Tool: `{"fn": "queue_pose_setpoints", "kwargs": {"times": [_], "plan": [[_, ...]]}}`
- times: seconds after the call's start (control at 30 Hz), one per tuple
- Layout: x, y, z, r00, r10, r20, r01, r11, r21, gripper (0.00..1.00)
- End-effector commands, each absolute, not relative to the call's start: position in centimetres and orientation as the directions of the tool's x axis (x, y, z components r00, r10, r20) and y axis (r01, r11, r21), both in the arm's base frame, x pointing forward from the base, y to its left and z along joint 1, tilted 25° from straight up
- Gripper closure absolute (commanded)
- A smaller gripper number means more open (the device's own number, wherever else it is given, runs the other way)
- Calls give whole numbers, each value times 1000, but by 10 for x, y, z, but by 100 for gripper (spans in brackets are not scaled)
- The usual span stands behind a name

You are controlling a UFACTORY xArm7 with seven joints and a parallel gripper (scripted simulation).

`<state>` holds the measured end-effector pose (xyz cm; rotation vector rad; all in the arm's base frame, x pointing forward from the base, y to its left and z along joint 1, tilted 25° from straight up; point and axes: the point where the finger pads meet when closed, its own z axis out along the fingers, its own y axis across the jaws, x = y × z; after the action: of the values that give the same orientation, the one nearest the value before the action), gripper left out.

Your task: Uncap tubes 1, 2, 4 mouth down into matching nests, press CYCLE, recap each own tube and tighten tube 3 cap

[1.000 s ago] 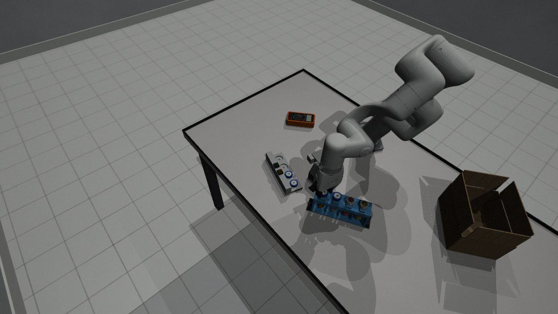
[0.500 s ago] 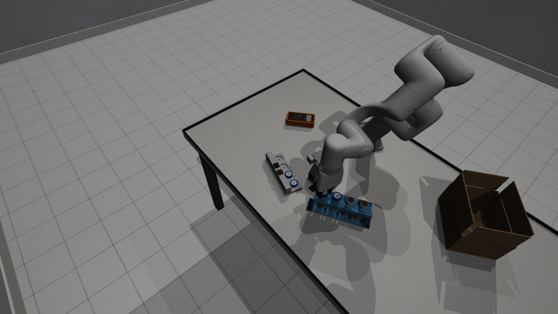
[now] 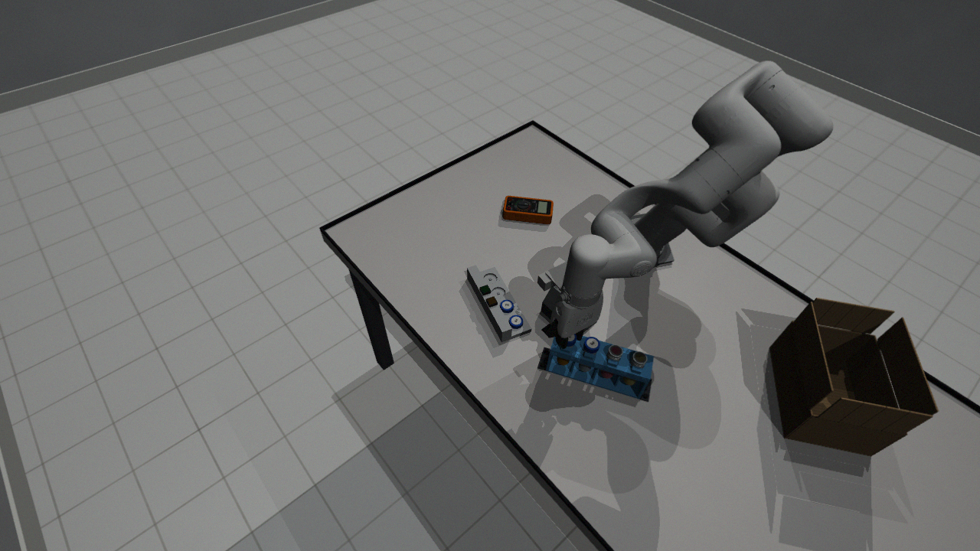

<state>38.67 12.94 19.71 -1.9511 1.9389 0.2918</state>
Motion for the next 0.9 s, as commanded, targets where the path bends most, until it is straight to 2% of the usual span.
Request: {"fn": "queue_pose_setpoints", "kwargs": {"times": [0.0, 0.13, 0.2, 0.27, 0.57, 0.87], "plan": [[388, 129, 199, 245, -896, -369, -962, -178, -205, 100], [388, 129, 199, 431, -843, -321, -895, -353, -274, 100], [388, 129, 199, 431, -843, -321, -895, -353, -274, 100], [388, 129, 199, 518, -804, -292, -847, -435, -305, 100], [388, 129, 199, 835, -535, -131, -537, -741, -402, 100], [388, 129, 199, 969, -248, 15, -219, -880, -422, 100]]}}
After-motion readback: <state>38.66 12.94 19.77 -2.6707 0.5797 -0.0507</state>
